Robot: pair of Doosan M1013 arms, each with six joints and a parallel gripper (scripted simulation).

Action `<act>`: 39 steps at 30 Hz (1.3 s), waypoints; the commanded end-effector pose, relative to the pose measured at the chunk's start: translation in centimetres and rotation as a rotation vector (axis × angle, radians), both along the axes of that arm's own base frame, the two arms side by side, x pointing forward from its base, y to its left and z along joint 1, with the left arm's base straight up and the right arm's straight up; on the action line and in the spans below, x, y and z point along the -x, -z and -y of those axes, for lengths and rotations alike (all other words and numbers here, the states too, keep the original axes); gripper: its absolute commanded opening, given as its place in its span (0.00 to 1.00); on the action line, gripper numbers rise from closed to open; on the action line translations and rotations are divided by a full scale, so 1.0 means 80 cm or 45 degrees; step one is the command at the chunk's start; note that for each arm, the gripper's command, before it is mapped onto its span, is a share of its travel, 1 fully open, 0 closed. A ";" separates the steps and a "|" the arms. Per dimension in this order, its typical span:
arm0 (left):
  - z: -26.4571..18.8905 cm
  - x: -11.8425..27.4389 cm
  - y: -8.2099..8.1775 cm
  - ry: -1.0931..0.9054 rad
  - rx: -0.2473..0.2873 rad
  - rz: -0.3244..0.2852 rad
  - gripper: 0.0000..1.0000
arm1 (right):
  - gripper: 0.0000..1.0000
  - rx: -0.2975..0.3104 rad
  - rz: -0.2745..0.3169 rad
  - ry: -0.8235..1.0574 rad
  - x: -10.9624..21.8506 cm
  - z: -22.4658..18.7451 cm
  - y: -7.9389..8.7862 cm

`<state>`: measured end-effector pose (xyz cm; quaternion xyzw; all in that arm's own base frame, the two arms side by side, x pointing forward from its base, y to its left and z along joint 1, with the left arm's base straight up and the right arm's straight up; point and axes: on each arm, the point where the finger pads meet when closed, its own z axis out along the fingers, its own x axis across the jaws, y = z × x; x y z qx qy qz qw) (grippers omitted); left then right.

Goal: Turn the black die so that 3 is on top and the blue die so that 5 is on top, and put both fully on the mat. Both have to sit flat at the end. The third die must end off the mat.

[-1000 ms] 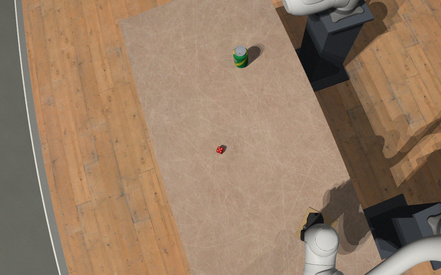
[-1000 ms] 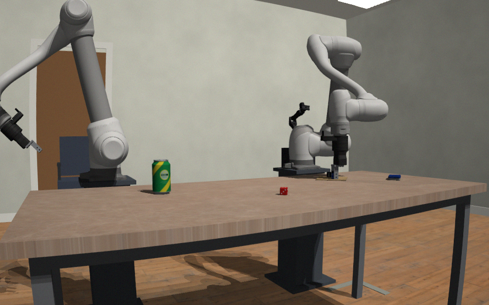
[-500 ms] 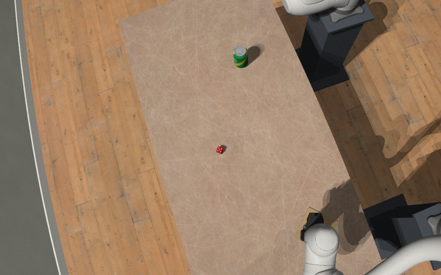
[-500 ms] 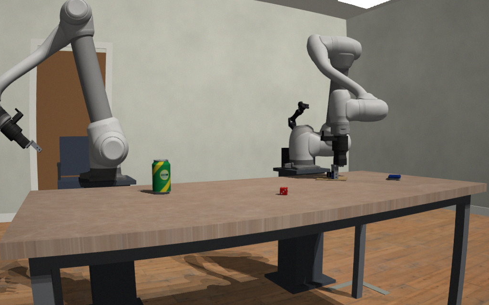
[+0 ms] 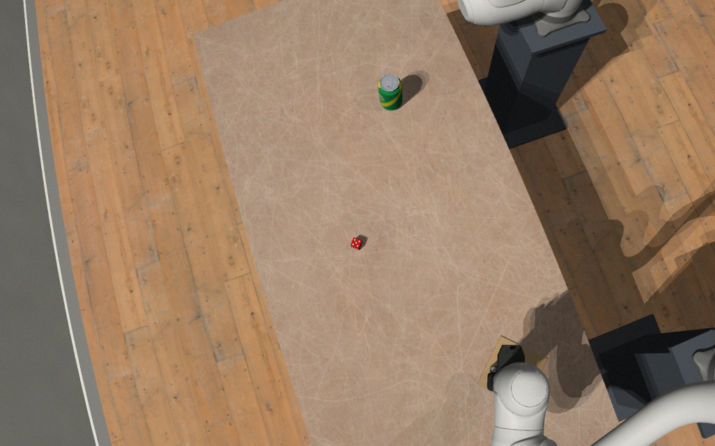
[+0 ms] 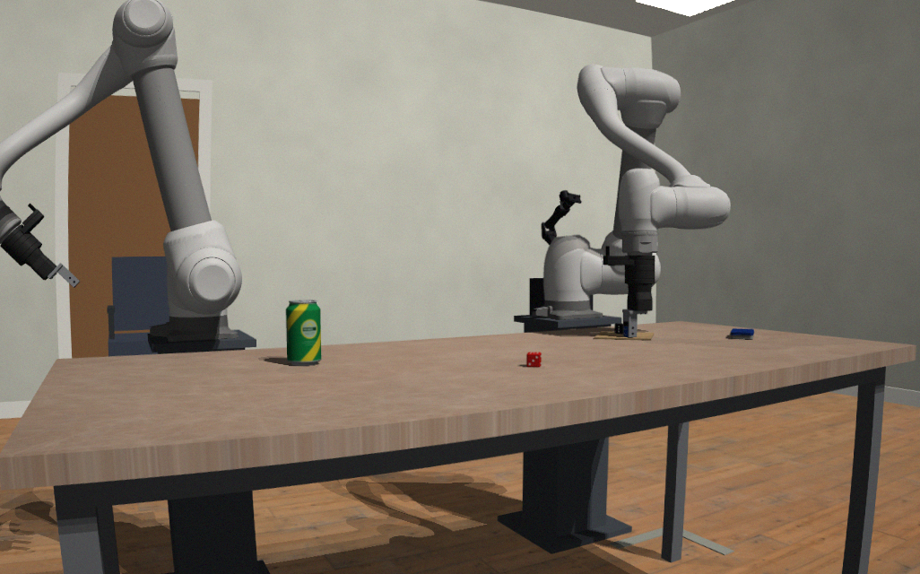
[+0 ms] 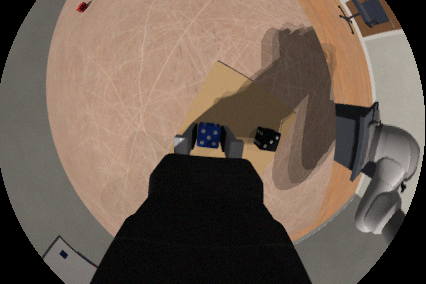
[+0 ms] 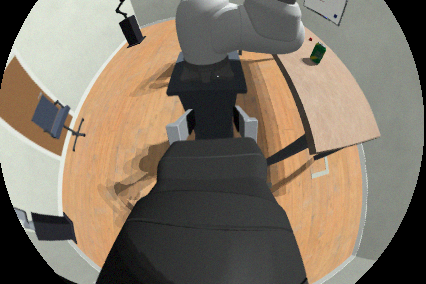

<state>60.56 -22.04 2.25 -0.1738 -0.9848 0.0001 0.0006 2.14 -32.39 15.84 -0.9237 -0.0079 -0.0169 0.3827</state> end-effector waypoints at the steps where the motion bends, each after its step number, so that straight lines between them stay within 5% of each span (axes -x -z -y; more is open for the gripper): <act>1: 0.000 -0.001 -0.001 0.000 0.000 0.002 0.67 | 1.00 0.001 0.000 0.000 0.000 0.000 0.000; 6: 0.000 -0.001 -0.001 0.000 0.000 0.002 0.79 | 1.00 0.001 0.000 0.000 0.000 0.000 0.000; 22: 0.000 -0.001 -0.007 0.000 0.000 0.002 0.79 | 1.00 0.001 0.000 0.000 0.000 0.000 0.000; 39: 0.000 -0.001 -0.093 0.000 0.000 0.002 0.79 | 1.00 0.001 0.000 0.000 0.000 0.000 0.000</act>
